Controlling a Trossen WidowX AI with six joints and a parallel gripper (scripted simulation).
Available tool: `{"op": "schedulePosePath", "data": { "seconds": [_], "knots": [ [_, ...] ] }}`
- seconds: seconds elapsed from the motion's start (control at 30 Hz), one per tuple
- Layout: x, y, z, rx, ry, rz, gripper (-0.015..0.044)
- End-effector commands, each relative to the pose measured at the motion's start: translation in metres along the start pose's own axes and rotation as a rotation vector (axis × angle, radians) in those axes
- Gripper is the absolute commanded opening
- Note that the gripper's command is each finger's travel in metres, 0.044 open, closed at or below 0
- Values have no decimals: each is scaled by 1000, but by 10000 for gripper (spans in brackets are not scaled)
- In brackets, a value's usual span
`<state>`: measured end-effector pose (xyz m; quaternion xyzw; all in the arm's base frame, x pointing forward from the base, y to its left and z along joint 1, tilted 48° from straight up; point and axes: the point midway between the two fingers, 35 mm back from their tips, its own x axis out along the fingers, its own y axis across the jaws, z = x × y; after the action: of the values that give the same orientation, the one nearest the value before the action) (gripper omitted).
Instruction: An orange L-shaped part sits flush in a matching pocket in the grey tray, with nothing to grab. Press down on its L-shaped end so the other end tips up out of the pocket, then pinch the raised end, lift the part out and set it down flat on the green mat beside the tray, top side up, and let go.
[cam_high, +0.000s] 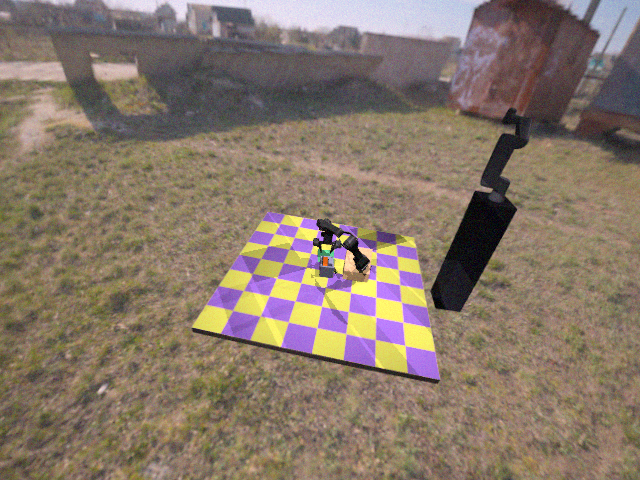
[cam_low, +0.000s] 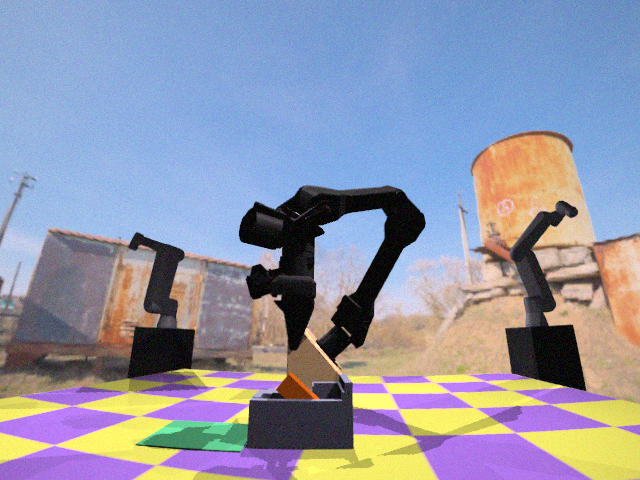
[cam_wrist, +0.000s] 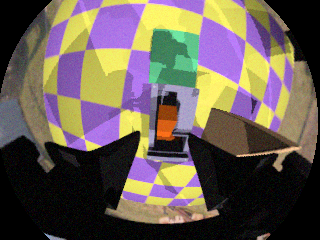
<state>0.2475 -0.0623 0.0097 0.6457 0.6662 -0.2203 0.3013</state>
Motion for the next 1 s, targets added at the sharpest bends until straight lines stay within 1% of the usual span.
{"op": "schedulePosePath", "data": {
  "seconds": [0.0, 0.23, 0.97],
  "knots": [
    [20, -3, -3, 12, 13, -11, 280],
    [25, -2, -3, 12, 12, -11, 280],
    [61, -3, -3, 12, 14, -10, 280]
  ]
}}
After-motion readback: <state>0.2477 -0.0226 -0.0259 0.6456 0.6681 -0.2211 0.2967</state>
